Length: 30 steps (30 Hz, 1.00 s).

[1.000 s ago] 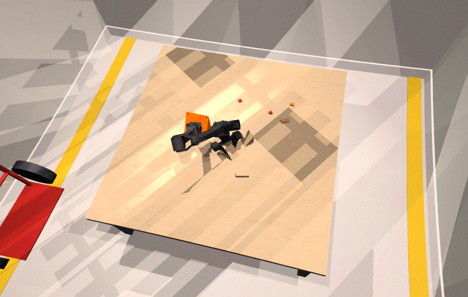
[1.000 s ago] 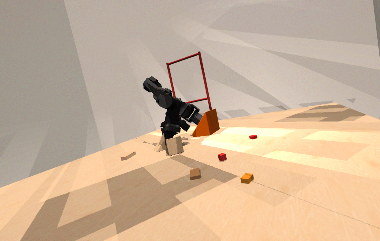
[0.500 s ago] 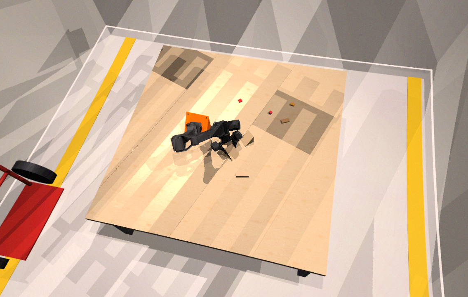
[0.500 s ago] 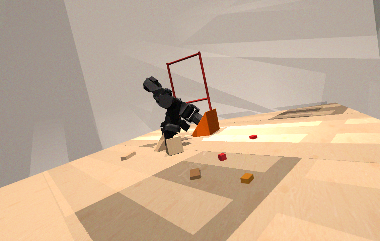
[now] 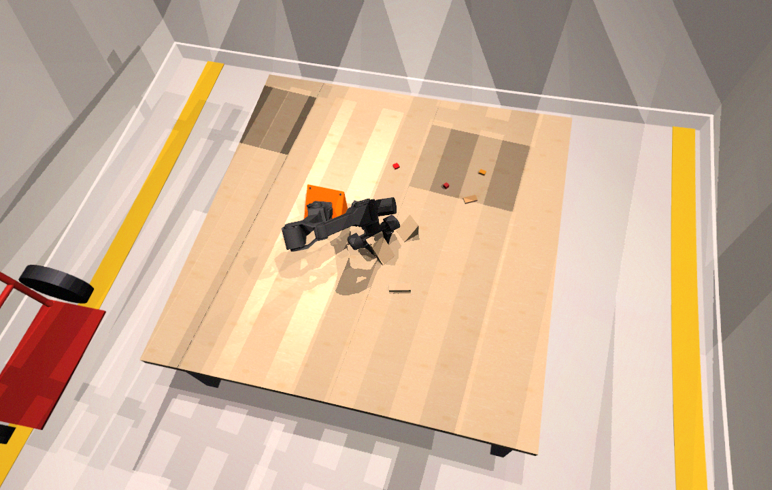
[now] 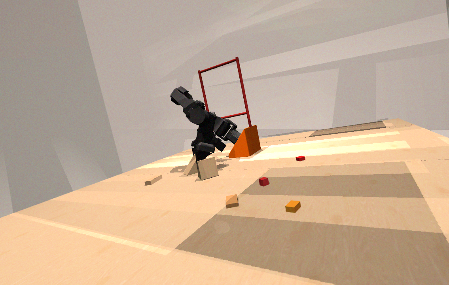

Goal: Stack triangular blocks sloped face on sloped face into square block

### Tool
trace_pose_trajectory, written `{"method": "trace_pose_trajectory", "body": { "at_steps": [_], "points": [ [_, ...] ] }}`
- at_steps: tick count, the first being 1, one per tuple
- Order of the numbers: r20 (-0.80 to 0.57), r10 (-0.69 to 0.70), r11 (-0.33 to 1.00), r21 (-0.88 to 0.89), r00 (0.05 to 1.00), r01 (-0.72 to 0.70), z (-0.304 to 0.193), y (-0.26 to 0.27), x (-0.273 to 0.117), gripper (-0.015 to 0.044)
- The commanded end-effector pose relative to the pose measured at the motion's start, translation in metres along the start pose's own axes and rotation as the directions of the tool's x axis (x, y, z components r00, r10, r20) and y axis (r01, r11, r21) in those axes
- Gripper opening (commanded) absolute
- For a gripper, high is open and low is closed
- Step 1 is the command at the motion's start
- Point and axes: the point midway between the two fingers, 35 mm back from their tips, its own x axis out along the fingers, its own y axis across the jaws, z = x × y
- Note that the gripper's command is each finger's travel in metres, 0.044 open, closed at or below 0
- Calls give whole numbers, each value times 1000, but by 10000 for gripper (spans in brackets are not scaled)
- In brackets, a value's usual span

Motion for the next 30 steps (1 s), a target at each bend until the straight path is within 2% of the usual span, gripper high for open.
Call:
{"method": "trace_pose_trajectory", "body": {
  "at_steps": [1,6,16,30],
  "points": [
    [-2,-4,1000,8,1000,4,-2,-1,-1,0],
    [30,6,1000,-4,1000,-6,-2,0,-1,0],
    [284,54,998,-30,957,-47,-21,-3,-10,0],
    [598,120,993,-80,793,-90,-49,-7,-13,0]
  ]
}}
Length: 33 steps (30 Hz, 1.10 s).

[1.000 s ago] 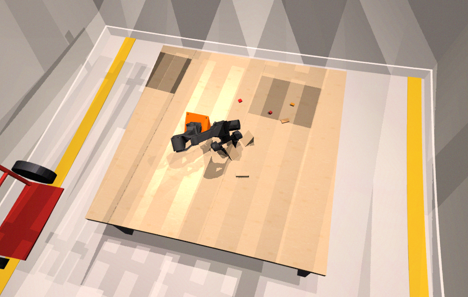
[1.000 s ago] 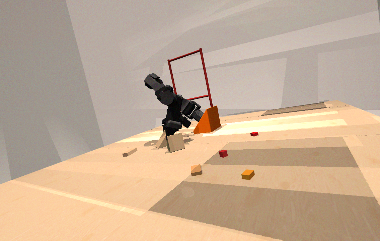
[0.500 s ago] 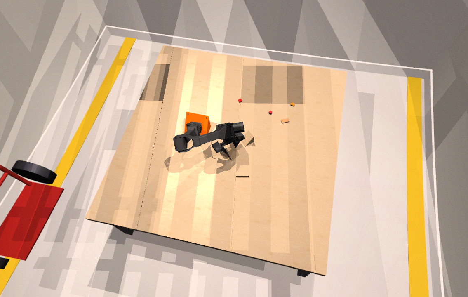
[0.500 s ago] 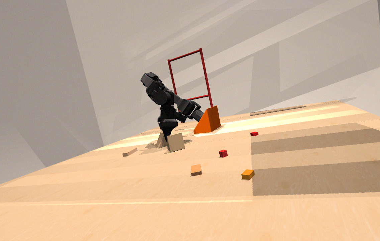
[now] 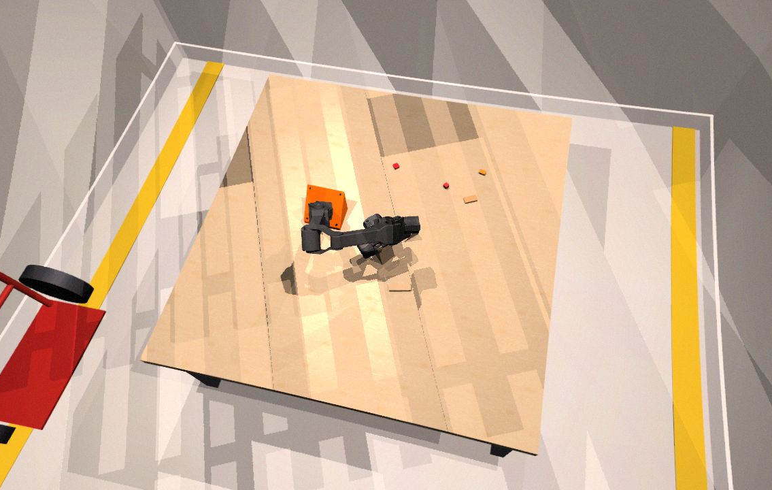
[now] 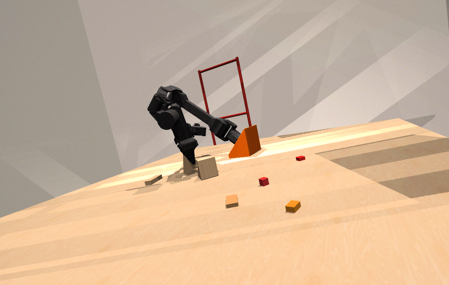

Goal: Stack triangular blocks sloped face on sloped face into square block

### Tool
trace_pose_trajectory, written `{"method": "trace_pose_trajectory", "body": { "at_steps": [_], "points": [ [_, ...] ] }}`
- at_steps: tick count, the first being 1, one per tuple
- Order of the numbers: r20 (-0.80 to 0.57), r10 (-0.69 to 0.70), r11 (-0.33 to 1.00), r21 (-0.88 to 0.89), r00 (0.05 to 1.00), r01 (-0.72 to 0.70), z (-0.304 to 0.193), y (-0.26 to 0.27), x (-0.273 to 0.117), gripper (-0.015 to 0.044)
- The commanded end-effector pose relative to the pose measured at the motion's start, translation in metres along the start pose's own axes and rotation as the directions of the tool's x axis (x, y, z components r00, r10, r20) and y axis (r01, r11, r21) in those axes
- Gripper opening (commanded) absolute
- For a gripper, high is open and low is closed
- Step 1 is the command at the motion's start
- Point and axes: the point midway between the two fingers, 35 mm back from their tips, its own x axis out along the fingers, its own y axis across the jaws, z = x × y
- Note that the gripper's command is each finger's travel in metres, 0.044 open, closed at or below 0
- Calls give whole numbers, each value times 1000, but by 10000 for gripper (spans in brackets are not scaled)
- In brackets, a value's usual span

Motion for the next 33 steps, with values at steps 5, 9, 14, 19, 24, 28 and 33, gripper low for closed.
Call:
{"method": "trace_pose_trajectory", "body": {
  "at_steps": [5,9,14,19,24,28,33],
  "points": [
    [201,29,1000,-13,979,-27,-15,-2,-9,0],
    [297,47,999,-24,954,-42,-24,-3,-12,0],
    [306,33,999,-22,951,-27,-31,-3,-17,0],
    [405,-53,997,68,913,28,-37,0,-17,0],
    [413,-61,997,76,909,33,-38,0,-17,0],
    [413,-61,997,76,909,33,-38,0,-17,0],
    [413,-61,997,76,909,33,-38,0,-17,0]
  ]
}}
